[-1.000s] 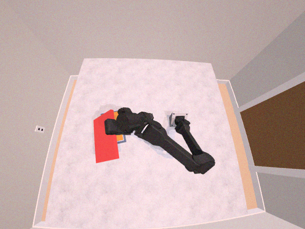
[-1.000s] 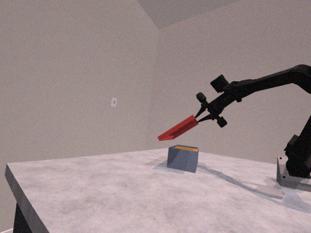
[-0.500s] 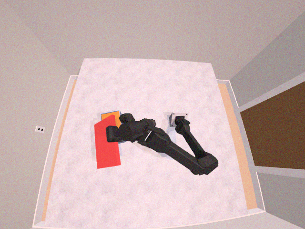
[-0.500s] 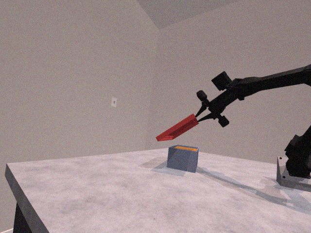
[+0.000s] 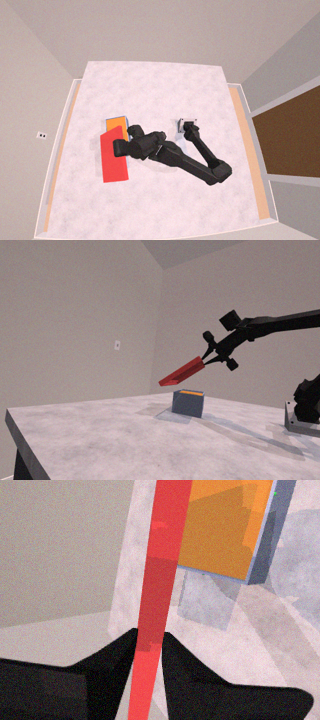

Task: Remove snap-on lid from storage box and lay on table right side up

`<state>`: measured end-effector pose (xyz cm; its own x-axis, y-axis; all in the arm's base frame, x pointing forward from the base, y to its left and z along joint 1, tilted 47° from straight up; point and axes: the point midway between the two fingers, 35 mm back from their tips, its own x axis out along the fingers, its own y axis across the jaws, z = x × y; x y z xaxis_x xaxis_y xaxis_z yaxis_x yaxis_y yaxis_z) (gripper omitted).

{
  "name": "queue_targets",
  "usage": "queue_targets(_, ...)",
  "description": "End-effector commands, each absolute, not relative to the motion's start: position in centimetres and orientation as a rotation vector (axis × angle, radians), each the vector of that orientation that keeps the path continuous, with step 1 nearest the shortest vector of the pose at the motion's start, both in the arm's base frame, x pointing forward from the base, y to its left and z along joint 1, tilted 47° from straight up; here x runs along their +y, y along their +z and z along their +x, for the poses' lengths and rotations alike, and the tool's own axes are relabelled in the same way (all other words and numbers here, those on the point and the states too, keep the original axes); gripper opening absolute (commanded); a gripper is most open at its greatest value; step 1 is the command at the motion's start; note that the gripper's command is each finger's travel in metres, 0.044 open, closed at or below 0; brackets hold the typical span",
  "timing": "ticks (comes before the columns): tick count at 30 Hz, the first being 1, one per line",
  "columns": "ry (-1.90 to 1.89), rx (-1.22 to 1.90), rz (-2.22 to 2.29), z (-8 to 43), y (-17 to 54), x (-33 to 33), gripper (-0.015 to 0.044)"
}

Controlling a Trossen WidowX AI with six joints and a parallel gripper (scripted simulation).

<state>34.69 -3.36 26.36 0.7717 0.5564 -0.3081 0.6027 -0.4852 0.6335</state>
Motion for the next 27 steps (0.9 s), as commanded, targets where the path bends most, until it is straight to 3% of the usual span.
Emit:
queue_targets(1, -0.073, 0.844, 2.195, 34.3, 27.4, -2.8, 0.0)
queue_targets(27, -0.073, 0.844, 2.196, 32.7, 31.0, 0.6, 0.0)
